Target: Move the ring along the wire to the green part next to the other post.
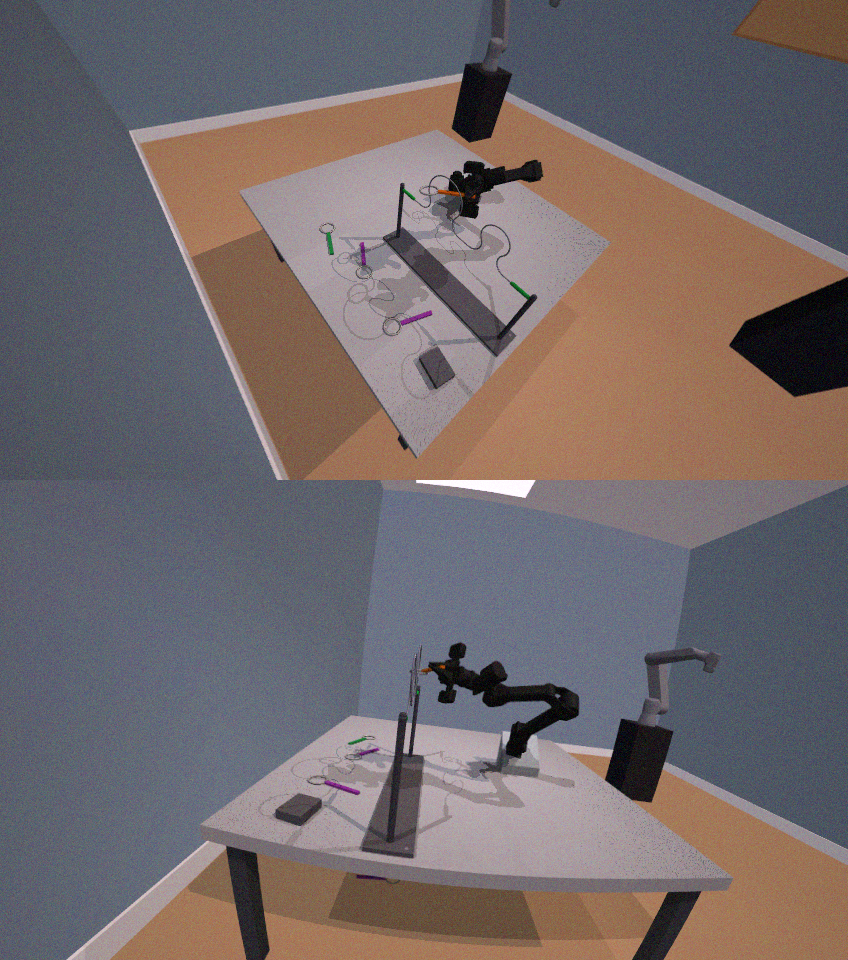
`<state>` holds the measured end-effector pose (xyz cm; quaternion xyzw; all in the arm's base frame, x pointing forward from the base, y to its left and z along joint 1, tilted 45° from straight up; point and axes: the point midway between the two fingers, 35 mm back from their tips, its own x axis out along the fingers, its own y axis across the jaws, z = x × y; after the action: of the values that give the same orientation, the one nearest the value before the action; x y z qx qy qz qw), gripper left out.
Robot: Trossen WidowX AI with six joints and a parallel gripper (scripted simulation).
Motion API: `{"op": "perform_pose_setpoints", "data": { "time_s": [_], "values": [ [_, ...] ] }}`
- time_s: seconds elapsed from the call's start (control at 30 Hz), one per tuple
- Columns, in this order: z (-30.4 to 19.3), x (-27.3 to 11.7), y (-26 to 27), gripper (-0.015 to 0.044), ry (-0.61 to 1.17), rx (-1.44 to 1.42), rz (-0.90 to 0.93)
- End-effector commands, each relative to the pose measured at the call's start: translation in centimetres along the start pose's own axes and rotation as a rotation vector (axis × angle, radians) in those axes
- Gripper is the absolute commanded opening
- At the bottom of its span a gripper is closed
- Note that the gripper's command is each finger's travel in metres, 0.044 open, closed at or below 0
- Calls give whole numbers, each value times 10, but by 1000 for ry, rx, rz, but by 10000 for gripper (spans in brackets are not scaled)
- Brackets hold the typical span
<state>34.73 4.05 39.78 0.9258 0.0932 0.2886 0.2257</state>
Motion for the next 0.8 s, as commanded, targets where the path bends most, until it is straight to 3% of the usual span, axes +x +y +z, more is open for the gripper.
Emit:
{"op": "perform_pose_setpoints", "data": {
  "time_s": [0.0,0.77],
  "values": [
    [-1,0,2,-150,-3,46,26],
    [-5,0,-15,-150,-5,91,52]
  ]
}}
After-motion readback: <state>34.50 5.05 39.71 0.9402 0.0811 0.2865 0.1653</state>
